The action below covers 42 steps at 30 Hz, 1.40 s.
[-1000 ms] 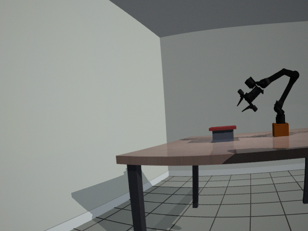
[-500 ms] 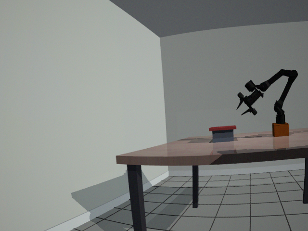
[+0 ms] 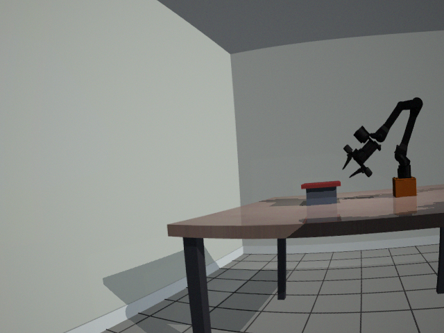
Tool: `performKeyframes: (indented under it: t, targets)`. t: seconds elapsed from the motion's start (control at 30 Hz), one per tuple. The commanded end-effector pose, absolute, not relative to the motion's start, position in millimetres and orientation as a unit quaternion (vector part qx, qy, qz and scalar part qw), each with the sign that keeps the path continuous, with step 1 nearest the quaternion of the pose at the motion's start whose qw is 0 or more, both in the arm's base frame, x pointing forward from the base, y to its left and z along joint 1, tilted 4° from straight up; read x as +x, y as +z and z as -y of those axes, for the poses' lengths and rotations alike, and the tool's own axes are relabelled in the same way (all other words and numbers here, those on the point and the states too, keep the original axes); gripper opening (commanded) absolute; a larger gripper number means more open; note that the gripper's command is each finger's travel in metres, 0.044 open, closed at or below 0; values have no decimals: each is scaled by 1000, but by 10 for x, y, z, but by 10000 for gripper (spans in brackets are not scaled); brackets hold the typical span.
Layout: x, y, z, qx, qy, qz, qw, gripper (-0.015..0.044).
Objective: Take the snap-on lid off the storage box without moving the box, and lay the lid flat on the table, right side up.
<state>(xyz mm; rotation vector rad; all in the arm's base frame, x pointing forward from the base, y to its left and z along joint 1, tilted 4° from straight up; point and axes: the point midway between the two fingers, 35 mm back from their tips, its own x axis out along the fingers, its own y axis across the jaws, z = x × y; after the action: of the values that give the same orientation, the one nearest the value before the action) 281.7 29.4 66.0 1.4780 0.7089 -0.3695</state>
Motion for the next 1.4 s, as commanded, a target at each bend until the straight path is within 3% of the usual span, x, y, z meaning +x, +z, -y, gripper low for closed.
performKeyframes:
  t: [0.0, 1.33, 1.37]
  targets:
    - [2863, 617, -300, 656, -166, -314, 666, 235]
    - [3298, 223, -417, 657, -165, -312, 666, 235]
    - [3298, 223, -417, 657, -165, -312, 666, 209]
